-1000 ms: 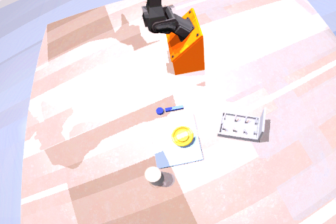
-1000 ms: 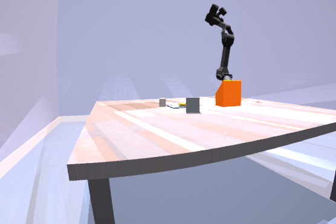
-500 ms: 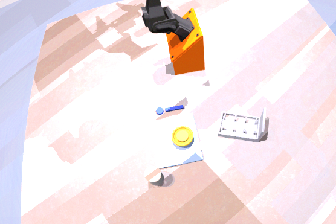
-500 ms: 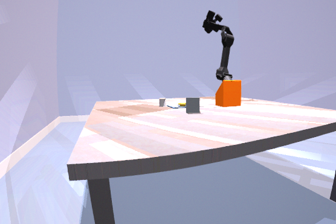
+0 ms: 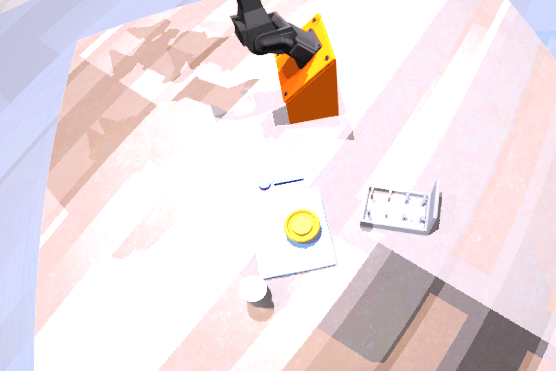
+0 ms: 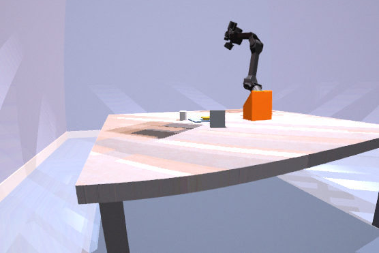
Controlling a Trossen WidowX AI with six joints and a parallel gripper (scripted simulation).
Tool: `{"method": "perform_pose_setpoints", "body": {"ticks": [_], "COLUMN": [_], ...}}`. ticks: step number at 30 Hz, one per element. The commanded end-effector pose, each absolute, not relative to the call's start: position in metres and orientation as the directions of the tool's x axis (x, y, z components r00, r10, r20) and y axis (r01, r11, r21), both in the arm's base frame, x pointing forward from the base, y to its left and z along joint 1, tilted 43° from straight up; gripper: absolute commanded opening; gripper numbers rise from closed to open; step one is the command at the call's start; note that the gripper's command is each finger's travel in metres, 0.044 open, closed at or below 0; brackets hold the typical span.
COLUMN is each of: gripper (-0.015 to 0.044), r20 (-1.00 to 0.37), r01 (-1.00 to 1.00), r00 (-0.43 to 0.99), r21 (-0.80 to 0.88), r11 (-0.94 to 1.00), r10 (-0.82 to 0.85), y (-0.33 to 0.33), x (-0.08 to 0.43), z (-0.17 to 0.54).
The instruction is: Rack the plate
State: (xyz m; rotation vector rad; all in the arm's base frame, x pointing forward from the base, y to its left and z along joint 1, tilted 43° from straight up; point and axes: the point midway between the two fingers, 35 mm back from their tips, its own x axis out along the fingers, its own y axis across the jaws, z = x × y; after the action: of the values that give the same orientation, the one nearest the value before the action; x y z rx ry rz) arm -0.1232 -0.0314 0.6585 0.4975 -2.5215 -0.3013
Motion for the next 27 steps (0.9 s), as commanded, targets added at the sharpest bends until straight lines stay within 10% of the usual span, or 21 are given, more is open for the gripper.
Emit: {"method": "perform_pose_setpoints", "body": {"ticks": [1,27], "gripper": [0.04,0.04], "r20": [0.464,0.39], "r01": [-0.295,-0.184], "r00": [-0.751,-0.458], "r21": [0.401,0.838], "r11": [0.867,0.514], "r10": [-0.47,-0.799], "y": [-0.059,-0.208], "x": [-0.116,-0.027], "z": [0.654,0.611]}}
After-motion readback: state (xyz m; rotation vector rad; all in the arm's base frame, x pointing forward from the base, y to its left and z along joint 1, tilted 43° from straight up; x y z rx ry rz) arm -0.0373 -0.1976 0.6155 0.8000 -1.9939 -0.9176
